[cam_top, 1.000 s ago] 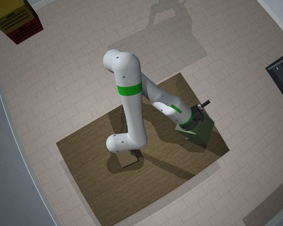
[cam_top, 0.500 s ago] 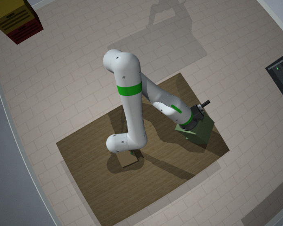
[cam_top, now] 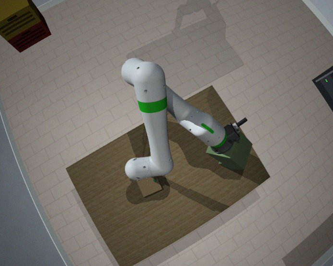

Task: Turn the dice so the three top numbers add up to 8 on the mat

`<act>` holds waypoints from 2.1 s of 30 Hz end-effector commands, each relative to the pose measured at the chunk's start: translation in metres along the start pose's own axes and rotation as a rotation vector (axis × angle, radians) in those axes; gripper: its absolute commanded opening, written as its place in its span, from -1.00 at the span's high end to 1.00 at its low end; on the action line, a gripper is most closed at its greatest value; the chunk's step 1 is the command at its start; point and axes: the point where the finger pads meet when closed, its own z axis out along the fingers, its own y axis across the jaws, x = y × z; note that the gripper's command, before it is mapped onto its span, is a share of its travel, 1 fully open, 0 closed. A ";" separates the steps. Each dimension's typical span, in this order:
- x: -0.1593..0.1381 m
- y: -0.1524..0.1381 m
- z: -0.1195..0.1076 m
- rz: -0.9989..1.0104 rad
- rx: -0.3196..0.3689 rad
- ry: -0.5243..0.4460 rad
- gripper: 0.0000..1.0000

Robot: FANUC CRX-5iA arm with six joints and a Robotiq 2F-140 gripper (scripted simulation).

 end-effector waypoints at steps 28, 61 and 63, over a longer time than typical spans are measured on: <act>0.000 0.000 0.014 0.000 0.000 0.000 0.63; 0.000 0.000 0.022 0.000 0.000 0.000 0.63; 0.000 0.000 0.022 0.000 0.000 0.000 0.63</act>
